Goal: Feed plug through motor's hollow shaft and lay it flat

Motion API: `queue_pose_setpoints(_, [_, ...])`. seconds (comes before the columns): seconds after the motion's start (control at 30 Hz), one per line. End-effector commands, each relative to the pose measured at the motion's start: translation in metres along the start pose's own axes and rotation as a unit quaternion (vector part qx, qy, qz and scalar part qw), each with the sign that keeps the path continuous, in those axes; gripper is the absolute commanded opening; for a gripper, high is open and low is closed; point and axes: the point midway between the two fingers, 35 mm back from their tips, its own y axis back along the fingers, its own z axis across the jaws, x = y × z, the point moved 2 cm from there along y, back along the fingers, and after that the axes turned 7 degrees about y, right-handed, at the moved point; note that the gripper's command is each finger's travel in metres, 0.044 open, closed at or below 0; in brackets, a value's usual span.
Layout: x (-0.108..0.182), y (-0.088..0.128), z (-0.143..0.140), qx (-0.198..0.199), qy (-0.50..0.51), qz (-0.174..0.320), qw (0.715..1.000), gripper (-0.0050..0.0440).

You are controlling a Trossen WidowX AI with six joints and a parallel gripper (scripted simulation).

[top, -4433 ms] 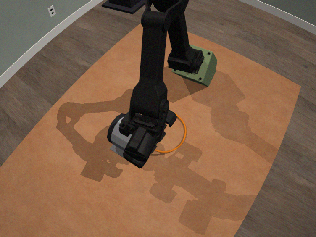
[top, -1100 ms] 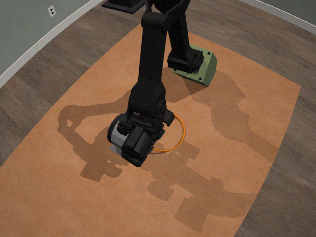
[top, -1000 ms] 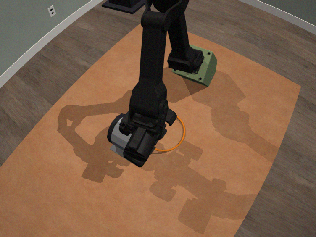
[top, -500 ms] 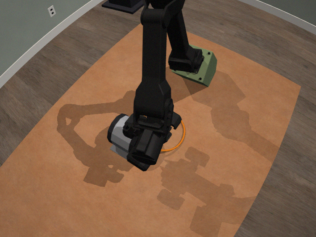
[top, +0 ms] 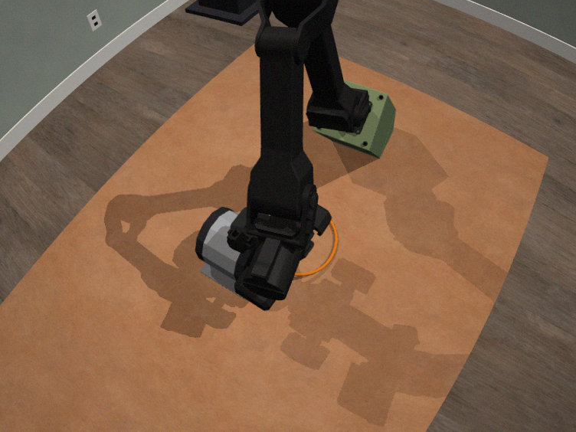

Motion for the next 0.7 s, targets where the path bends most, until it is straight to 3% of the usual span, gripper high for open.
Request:
queue_pose_setpoints(0.0, [-0.0007, -0.0043, -0.0012, 0.004, 0.001, 0.002, 1.000, 0.0100])
queue_pose_setpoints(0.3, [-0.0018, -0.0061, -0.0011, 0.004, 0.001, 0.002, 1.000, 0.0100])
queue_pose_setpoints(0.67, [-0.0026, -0.0042, 0.0003, 0.000, 0.000, 0.000, 1.000, 0.0040])
